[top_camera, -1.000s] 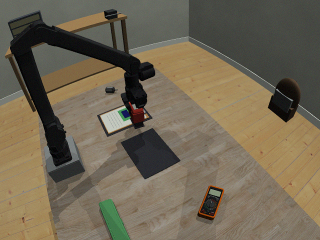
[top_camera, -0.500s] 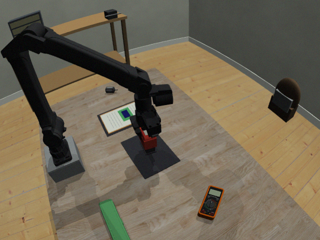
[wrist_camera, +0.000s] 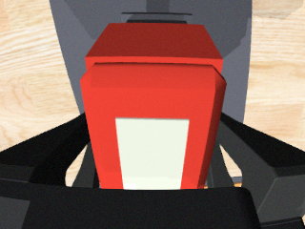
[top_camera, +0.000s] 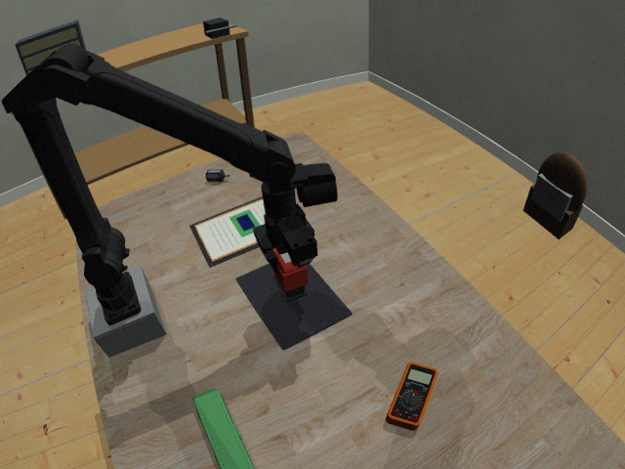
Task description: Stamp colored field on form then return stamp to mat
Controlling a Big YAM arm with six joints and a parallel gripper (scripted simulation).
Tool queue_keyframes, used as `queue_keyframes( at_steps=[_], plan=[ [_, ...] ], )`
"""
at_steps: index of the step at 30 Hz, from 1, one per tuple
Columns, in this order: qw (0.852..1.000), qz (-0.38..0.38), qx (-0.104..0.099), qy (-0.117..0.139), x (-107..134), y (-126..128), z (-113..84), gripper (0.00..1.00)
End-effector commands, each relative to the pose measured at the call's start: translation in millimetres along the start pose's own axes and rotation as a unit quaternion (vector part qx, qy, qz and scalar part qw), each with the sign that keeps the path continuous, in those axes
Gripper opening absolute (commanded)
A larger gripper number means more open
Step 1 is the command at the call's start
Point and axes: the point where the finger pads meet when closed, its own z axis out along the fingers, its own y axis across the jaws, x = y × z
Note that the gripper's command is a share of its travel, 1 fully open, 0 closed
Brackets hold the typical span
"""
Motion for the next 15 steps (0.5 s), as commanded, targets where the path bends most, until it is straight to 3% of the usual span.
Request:
queue_keyframes(
  at_steps=[1, 15],
  plan=[
    [1.0, -0.003, 0.003, 0.001, -2.6, -0.7, 13.4, 0.33],
    [1.0, -0.002, 0.003, 0.001, -3.1, -0.2, 37.0, 0.33]
  ],
)
